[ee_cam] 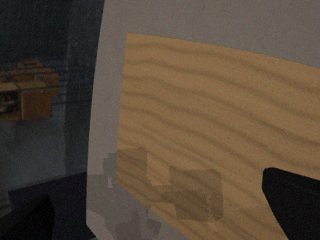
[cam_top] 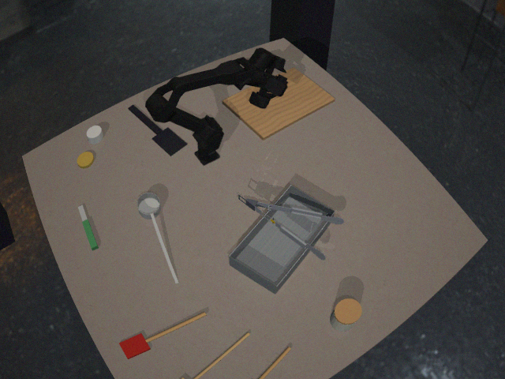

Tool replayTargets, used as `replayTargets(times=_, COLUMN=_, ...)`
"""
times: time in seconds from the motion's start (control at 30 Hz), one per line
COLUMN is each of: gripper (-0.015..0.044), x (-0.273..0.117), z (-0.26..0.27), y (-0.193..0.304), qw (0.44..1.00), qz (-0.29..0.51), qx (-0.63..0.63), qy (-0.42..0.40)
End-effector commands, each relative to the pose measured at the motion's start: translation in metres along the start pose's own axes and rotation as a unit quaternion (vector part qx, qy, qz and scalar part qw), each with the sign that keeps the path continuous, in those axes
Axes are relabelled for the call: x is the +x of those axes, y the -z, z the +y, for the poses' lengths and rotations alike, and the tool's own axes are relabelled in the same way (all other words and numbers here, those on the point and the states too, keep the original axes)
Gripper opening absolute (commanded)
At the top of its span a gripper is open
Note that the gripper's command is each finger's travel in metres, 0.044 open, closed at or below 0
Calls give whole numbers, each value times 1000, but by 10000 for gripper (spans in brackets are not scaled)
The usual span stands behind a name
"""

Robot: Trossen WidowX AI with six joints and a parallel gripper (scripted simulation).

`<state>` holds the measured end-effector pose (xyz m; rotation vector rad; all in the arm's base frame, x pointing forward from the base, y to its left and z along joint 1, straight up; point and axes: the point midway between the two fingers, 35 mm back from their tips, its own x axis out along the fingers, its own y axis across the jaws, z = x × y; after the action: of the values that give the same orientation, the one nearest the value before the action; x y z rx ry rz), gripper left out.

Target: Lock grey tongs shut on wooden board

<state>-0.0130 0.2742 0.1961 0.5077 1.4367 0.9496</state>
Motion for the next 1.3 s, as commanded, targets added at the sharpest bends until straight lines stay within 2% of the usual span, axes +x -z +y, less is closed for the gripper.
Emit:
replayTargets(times=0.0, gripper=440, x=-4, z=-9, y=-68, qw=977, qz=-89, qx=183, qy=67)
replayTargets(times=0.2, gripper=440, x=-26, z=-40, y=-152, qw=874, qz=-199, qx=424, qy=129)
replayTargets(times=0.43, gripper=440, x=-76, z=-99, y=-232, qw=665, qz=-316, qx=659, qy=152)
replayTargets(times=0.67, gripper=440, x=-143, z=-169, y=-279, qw=390, qz=-397, qx=819, qy=138)
replayTargets(times=0.83, gripper=440, x=-196, z=-222, y=-291, qw=172, qz=-431, qx=879, qy=110)
replayTargets(times=0.9, gripper=440, x=-211, z=-237, y=-291, qw=111, qz=-436, qx=887, qy=102)
replayTargets(times=0.97, gripper=440, x=-216, z=-242, y=-291, qw=89, qz=-438, qx=889, qy=98)
replayTargets(times=1.27, gripper=440, x=-217, z=-243, y=-292, qw=89, qz=-438, qx=889, qy=98)
